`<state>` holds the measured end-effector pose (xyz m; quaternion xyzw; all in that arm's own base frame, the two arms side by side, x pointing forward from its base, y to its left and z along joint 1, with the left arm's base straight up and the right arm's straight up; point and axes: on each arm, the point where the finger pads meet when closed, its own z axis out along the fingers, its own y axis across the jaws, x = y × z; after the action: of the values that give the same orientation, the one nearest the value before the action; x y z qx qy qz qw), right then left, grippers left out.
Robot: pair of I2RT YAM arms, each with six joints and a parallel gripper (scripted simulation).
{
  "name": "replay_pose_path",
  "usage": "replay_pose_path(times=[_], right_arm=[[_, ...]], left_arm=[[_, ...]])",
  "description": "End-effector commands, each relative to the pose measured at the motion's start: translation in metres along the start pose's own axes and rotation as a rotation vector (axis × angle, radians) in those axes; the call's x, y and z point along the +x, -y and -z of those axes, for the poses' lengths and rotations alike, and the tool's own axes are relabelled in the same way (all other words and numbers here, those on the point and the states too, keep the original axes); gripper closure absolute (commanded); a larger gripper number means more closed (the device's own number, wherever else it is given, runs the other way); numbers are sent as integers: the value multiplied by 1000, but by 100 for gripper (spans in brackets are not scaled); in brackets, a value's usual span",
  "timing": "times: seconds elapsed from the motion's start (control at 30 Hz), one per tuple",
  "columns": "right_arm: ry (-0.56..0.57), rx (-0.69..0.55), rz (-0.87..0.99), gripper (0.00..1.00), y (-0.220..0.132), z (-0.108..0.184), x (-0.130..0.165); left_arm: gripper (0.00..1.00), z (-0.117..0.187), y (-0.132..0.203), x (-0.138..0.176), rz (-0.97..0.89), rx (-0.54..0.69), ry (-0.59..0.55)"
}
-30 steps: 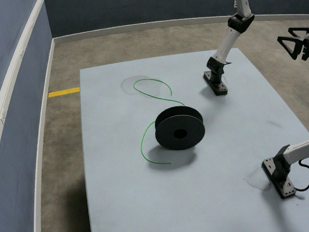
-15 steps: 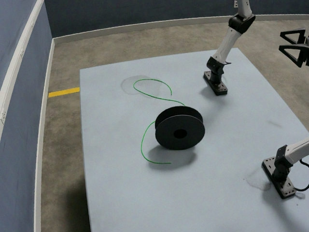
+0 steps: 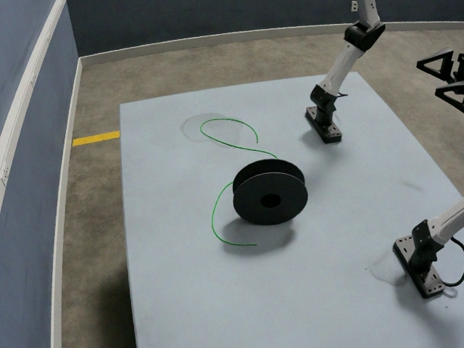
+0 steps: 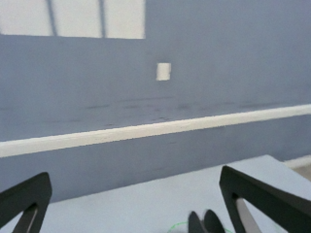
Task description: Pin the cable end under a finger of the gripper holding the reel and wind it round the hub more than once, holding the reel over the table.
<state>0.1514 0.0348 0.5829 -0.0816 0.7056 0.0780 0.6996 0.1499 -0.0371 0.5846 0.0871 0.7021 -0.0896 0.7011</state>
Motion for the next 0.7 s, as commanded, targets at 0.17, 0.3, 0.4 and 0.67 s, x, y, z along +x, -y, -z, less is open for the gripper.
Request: replay_pose_path(times=[0.17,0.3,0.4,0.67], right_arm=[[23,45,-11,0,7,0,-7],[23,61,-11,0,10,0,-7],[23,69,-11,0,11,0,-7],[23,97,-11,0,15,1,-7]], left_arm=[[0,1,-42,0,-9,-272,-13],[0,8,-62,0,-8,-405,-13],[0,12,-71,0,-7,-472,-13],[0,32,-101,0,-5,-700,-13]])
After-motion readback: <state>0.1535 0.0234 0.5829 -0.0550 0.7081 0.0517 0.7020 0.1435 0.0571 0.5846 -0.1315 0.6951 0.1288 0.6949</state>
